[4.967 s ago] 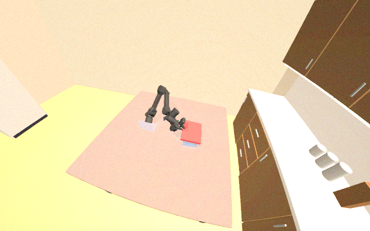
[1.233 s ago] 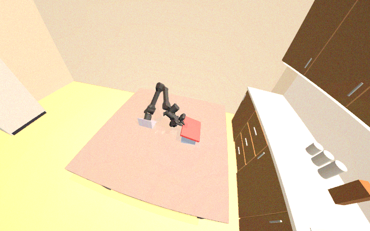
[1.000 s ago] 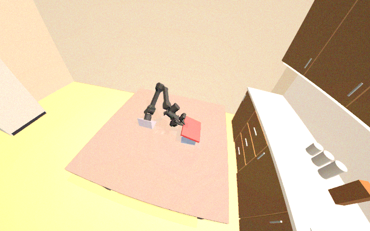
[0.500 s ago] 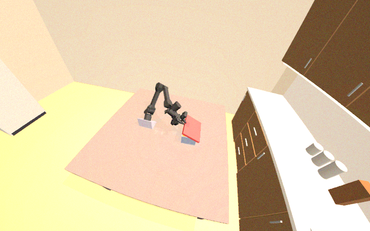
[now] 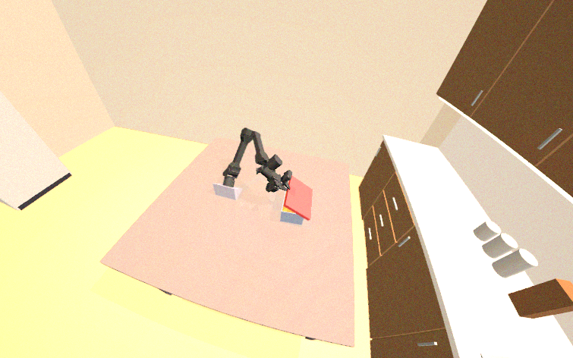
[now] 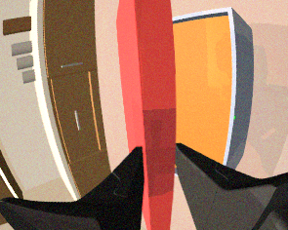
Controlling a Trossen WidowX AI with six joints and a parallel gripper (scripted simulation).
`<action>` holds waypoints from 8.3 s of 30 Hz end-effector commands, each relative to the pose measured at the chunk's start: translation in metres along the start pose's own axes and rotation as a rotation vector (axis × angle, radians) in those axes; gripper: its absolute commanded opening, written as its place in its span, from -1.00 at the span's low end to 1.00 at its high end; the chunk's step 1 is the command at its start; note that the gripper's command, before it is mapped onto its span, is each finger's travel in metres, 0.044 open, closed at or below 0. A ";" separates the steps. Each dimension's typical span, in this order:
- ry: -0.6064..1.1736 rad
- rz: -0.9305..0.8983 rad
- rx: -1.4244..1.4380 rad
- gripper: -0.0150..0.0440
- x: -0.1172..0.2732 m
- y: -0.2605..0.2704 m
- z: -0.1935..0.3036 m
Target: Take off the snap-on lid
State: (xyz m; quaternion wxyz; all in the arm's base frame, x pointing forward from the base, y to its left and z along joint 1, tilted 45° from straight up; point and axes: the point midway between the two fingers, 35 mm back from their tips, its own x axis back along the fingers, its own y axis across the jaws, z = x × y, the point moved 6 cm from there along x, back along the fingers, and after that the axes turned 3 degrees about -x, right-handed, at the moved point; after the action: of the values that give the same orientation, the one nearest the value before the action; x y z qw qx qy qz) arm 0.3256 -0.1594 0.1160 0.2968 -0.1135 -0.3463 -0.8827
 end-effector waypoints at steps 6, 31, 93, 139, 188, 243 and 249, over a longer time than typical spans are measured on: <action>0.000 -0.012 0.011 -0.49 0.010 0.013 0.000; 0.000 -0.011 0.011 -0.49 0.031 0.038 0.001; 0.002 -0.010 0.006 -0.49 0.035 0.028 0.108; 0.004 -0.010 0.003 -0.49 0.038 0.020 0.199; 0.008 -0.012 0.001 -0.49 0.043 0.013 0.298; 0.012 -0.014 0.000 -0.49 0.026 -0.015 0.329; 0.012 -0.014 0.000 -0.49 0.023 -0.018 0.328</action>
State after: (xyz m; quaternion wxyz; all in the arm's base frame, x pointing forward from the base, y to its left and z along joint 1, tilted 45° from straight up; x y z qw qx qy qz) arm 0.2948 0.0640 0.3555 0.3011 -0.1084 -0.3444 -0.8826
